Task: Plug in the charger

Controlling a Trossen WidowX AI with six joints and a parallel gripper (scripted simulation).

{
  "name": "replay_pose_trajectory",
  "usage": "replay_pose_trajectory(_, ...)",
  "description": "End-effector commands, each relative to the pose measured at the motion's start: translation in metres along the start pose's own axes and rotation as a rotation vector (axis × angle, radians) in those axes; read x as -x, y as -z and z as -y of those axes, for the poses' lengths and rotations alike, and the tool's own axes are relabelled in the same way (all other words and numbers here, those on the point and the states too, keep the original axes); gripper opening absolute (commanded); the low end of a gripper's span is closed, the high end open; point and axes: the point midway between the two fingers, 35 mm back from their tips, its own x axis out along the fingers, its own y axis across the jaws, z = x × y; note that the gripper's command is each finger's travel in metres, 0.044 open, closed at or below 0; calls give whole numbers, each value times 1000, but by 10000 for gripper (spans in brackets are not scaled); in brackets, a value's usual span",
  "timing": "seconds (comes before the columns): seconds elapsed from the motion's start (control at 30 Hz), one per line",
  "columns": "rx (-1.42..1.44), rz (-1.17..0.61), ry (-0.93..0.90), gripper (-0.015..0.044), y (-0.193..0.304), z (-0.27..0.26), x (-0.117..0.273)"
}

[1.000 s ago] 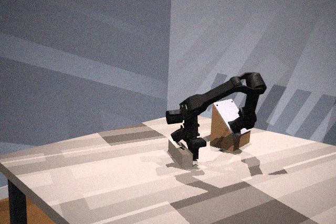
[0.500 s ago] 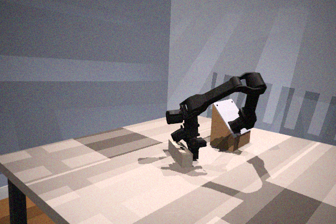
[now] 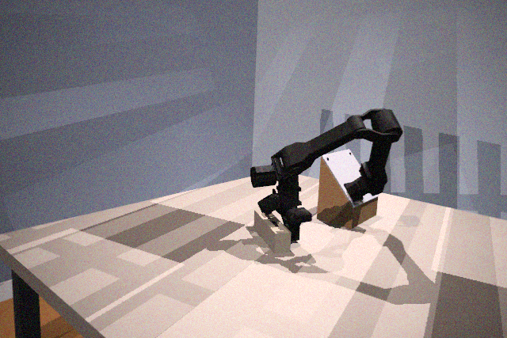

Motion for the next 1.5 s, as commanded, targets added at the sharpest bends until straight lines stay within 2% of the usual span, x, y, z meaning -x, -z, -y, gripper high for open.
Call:
replay_pose_trajectory(0.0, 13, 20, 3, 0, -5, 0, 2)
replay_pose_trajectory(1.47, 13, 20, 3, 0, -7, 0, 7)
